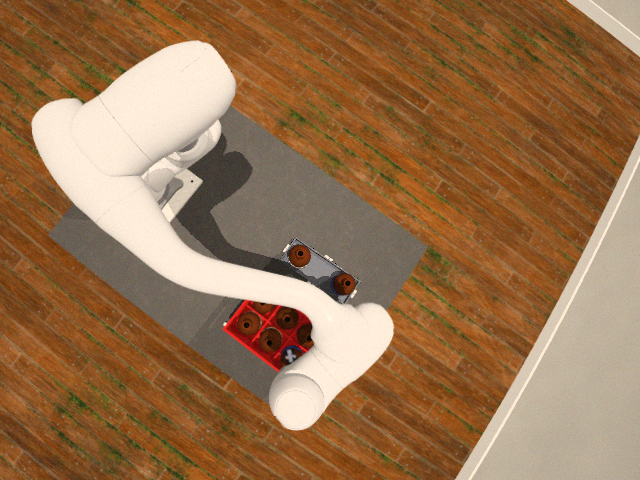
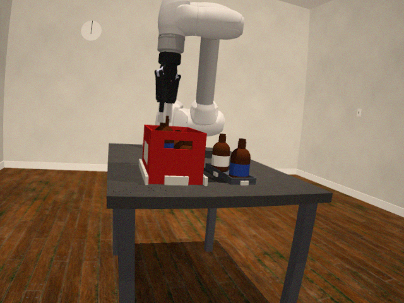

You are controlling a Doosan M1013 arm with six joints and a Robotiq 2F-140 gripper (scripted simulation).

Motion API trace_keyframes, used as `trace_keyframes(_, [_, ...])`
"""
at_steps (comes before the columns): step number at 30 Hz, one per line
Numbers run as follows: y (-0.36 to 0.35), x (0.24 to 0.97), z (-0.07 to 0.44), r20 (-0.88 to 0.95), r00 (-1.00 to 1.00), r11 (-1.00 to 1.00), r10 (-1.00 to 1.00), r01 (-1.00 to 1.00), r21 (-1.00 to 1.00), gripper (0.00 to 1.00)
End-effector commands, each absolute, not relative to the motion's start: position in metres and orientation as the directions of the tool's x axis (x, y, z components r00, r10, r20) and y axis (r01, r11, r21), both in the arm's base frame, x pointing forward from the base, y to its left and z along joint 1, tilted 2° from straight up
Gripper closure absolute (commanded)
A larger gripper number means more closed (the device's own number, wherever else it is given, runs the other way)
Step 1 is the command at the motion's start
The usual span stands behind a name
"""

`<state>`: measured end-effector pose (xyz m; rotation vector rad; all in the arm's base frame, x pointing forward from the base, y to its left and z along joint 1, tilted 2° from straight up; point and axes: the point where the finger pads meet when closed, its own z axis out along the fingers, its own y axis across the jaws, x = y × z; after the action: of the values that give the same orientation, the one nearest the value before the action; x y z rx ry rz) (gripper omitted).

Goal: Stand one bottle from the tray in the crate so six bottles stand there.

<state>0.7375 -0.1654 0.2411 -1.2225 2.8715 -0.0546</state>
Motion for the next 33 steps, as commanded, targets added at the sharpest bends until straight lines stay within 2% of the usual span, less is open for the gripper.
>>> trace_keyframes(1, [-0.1654,0.7374,0.2412,-0.005,-0.693,0.693,-0.721,-0.720,-0.040,1.00])
trace_keyframes(33, [-0.1655,0.7375,0.2373,-0.005,-0.693,0.693,-0.721,-0.720,-0.040,1.00])
